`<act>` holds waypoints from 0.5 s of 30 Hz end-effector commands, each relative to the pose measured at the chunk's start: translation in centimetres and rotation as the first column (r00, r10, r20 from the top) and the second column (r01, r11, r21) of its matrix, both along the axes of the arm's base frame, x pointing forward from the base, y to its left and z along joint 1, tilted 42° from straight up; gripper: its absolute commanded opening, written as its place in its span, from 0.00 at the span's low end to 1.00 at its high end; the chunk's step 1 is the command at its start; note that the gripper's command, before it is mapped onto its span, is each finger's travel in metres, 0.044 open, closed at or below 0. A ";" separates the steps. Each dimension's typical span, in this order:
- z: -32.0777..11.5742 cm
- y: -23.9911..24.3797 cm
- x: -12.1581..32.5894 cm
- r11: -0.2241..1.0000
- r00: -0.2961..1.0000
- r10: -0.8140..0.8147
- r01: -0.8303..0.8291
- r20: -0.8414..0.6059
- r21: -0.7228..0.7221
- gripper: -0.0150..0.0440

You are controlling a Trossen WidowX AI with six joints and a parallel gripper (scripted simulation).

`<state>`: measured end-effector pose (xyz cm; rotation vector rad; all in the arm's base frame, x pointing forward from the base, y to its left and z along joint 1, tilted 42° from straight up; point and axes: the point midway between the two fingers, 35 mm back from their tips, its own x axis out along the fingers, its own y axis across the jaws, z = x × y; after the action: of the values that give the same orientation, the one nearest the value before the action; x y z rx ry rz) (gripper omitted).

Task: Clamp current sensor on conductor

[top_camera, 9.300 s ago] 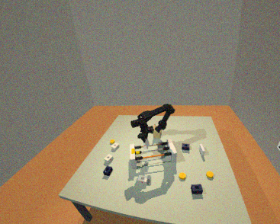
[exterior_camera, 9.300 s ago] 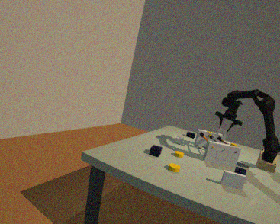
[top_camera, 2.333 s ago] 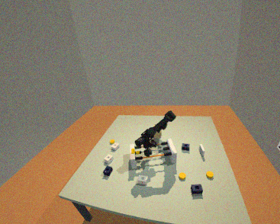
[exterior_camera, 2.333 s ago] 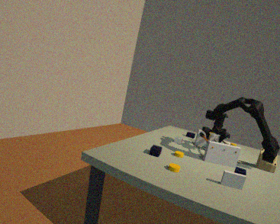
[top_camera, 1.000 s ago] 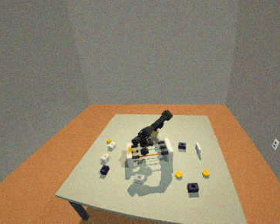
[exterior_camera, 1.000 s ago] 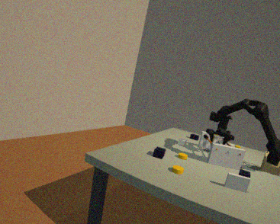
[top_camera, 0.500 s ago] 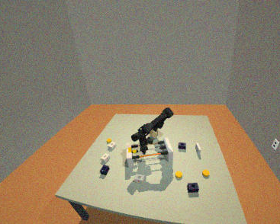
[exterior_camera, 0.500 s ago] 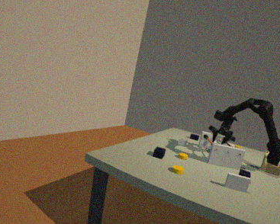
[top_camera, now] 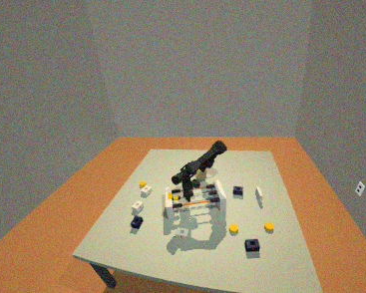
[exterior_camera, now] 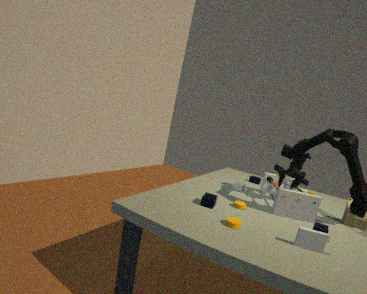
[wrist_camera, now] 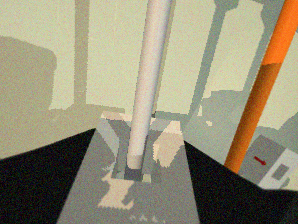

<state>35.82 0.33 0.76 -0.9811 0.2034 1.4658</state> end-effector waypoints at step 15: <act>0.0 -0.1 0.0 1.000 1.000 -0.001 0.001 0.000 0.000 0.92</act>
<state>35.82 0.32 0.75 -0.9808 0.2040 1.4659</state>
